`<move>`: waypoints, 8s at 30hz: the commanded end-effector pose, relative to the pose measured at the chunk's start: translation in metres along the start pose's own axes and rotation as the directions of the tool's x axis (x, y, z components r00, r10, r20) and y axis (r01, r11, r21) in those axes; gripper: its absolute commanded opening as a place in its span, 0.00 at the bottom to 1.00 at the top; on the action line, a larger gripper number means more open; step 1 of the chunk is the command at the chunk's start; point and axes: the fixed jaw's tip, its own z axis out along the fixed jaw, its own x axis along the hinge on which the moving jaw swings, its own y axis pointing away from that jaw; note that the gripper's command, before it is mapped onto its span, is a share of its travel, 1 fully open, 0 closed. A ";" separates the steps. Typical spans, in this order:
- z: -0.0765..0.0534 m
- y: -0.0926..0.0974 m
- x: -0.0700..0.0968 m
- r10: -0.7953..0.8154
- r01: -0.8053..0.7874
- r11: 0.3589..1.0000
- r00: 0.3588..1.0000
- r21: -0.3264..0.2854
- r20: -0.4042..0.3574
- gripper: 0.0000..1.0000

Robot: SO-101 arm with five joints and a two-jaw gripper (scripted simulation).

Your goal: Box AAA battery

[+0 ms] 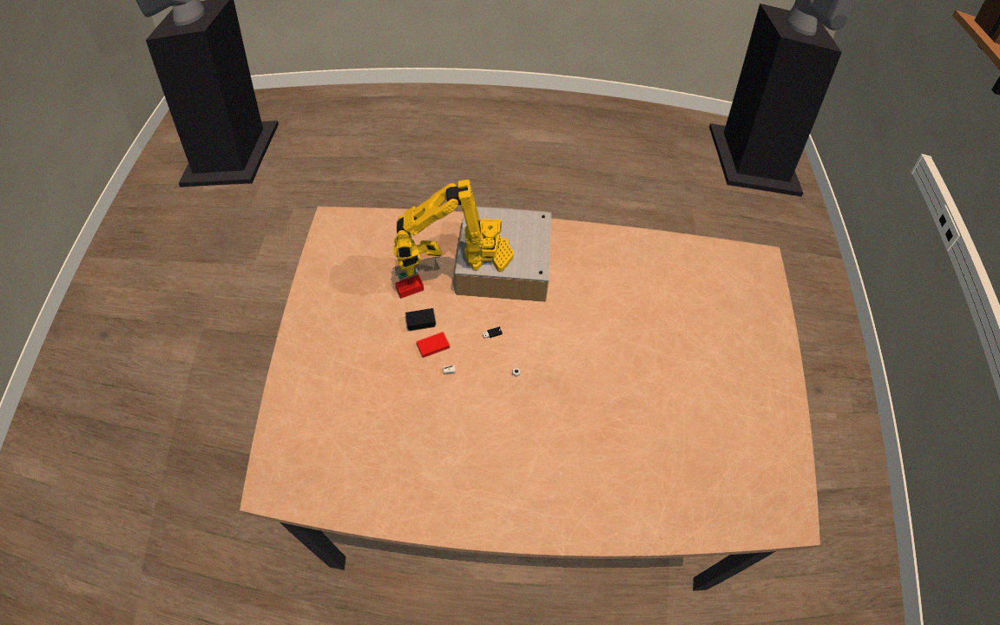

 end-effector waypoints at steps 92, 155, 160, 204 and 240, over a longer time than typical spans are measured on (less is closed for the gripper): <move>0.038 0.000 -0.003 0.000 0.000 1.000 1.000 0.000 -0.002 0.05; 0.031 -0.001 -0.002 0.000 0.000 1.000 1.000 0.000 -0.002 0.15; 0.027 -0.001 -0.002 0.000 0.000 1.000 1.000 0.000 -0.002 0.15; -0.003 -0.001 0.004 0.000 0.000 1.000 1.000 0.000 -0.002 0.15; -0.004 0.000 0.006 0.000 0.000 1.000 1.000 0.000 -0.002 0.15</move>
